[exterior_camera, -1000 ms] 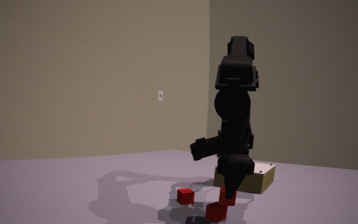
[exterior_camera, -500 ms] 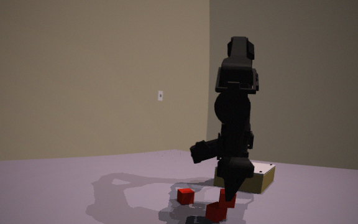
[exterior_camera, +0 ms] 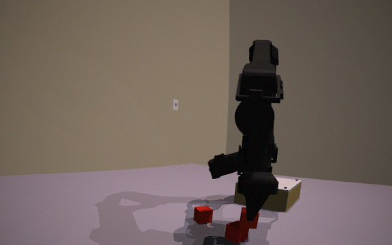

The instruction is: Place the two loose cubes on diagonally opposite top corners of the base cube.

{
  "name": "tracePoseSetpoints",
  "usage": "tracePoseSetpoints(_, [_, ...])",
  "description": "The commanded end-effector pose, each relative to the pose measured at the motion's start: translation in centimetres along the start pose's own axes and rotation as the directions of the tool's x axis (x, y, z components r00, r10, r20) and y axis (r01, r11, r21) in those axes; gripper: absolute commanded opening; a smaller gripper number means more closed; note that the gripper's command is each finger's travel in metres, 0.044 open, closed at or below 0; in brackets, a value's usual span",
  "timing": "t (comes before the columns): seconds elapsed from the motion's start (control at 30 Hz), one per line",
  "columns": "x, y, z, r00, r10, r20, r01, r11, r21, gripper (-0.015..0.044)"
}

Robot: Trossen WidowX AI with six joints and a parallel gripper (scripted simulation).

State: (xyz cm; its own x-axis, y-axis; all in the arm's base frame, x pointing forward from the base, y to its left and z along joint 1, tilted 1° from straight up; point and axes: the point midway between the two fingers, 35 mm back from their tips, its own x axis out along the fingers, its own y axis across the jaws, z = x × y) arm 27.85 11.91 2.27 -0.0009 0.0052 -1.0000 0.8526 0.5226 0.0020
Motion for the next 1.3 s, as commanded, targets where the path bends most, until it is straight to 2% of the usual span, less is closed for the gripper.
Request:
tracePoseSetpoints(0.0, [0.0,0.0,-0.1,1.0,0.003,-0.005,-0.003,1.0,0.003,0.0205])
tracePoseSetpoints(0.63, [-3.0,0.0,0.0,1.0,0.0,0.0,0.0,1.0,0.0,0.0205])
tracePoseSetpoints(0.67, [-2.8,0.0,0.0,1.0,0.001,0.0,-0.001,1.0,-0.007,0.0231])
tracePoseSetpoints(0.73, [-2.9,-0.2,0.4,1.0,0.001,0.0,-0.001,0.998,-0.066,0.0265])
tracePoseSetpoints(0.97, [-3.7,-1.1,2.3,1.0,0.001,0.001,0.0,0.928,-0.373,0.0265])
tracePoseSetpoints(1.27, [-4.6,-2.6,4.5,1.0,0.0,0.002,0.002,0.705,-0.709,0.0265])
